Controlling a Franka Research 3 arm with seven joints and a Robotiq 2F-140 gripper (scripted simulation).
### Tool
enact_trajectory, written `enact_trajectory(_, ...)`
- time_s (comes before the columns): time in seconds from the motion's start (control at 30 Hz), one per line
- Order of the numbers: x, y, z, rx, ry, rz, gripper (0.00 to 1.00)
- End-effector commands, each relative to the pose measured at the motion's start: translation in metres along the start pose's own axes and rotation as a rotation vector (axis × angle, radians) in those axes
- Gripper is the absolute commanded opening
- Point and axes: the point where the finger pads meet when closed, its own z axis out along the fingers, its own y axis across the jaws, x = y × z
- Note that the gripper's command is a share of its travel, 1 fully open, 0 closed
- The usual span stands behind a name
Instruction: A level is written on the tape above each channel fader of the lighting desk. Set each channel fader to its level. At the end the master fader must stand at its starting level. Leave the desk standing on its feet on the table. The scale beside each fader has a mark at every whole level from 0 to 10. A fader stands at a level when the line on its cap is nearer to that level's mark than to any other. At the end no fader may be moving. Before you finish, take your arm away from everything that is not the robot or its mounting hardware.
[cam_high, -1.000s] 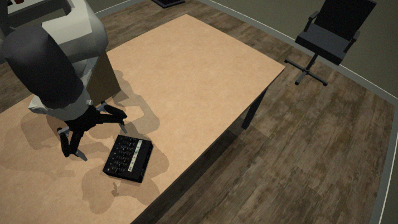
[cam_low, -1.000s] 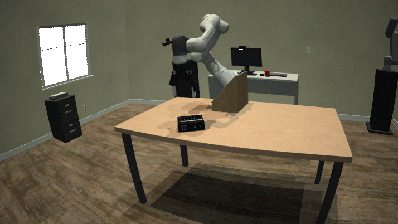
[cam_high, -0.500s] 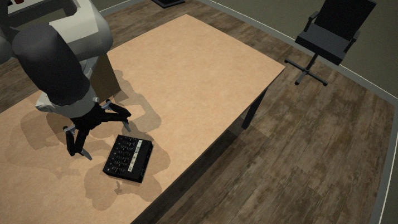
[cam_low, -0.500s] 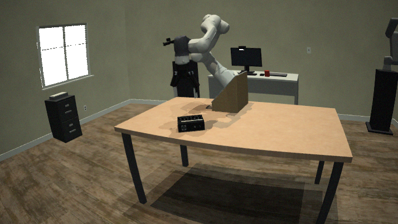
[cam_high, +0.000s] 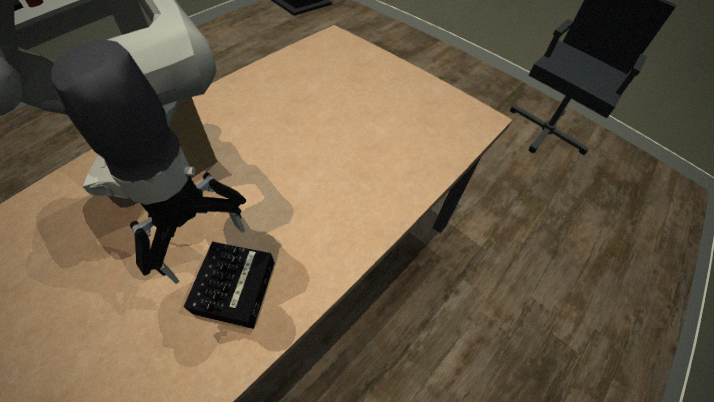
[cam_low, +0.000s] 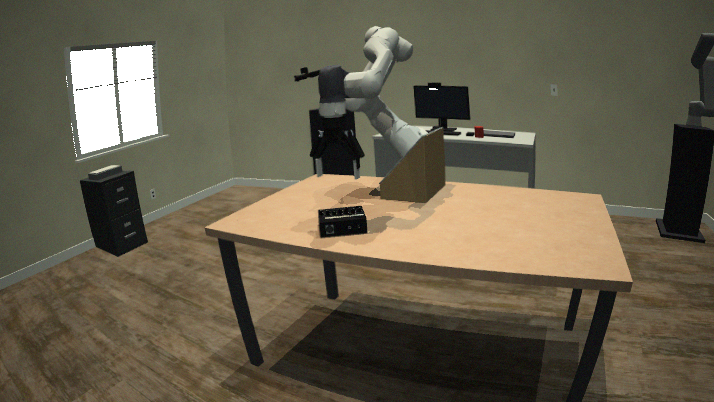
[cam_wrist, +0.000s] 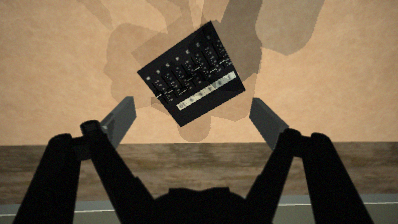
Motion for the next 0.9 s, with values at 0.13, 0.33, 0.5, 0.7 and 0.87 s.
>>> enact_trajectory(0.13, -0.003, 0.002, -0.001, 0.0, -0.01, -0.006, 1.0)
enact_trajectory(0.33, -0.003, 0.002, -0.001, 0.0, -0.01, -0.006, 1.0)
enact_trajectory(0.5, -0.003, 0.002, -0.002, 0.0, -0.011, -0.008, 1.0)
enact_trajectory(0.7, -0.006, 0.001, -0.018, -0.002, -0.03, -0.044, 1.0)
enact_trajectory(0.87, -0.013, -0.004, -0.087, -0.004, -0.111, -0.203, 1.0)
